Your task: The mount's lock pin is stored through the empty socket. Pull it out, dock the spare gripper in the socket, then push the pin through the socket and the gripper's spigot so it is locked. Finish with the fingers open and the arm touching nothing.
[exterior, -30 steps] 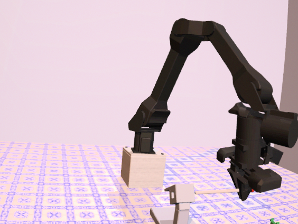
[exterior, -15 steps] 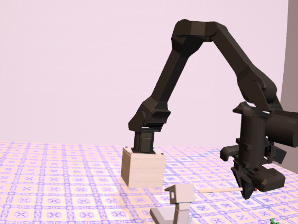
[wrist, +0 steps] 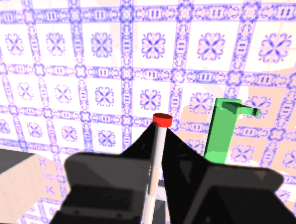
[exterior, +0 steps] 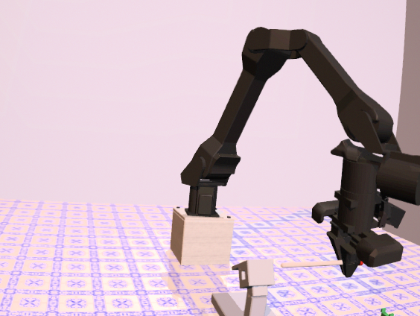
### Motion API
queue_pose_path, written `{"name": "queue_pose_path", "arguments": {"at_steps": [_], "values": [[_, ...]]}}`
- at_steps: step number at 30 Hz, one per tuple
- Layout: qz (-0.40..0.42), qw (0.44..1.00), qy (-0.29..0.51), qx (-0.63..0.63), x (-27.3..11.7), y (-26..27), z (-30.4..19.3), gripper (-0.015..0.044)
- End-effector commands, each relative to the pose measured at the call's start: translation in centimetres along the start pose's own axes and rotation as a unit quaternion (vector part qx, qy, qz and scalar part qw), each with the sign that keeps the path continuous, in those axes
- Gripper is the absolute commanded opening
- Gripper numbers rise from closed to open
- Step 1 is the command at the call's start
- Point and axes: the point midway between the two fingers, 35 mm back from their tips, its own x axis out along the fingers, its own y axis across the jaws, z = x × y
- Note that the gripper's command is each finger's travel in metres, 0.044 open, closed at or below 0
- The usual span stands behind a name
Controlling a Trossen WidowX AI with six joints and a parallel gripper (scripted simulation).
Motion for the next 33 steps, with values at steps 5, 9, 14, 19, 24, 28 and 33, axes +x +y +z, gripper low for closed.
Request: {"name": "queue_pose_path", "arguments": {"at_steps": [5,9,14,19,24,28,33], "values": [[0.003,1.0,0.001,0.001,-1.4,0.3,0.1,0.0],[0.008,1.0,0.004,0.003,-1.9,0.6,0.1,0.0],[0.016,1.0,0.008,0.005,-1.5,1.0,-0.2,0.0],[0.016,1.0,0.008,0.005,-1.5,0.9,-0.2,0.0],[0.016,1.0,0.008,0.003,-1.8,-0.2,0.6,0.0],[0.016,1.0,0.008,0.0,-2.0,-1.2,1.3,0.0],[0.016,1.0,0.008,-0.003,-2.2,-2.4,2.2,0.0]]}}
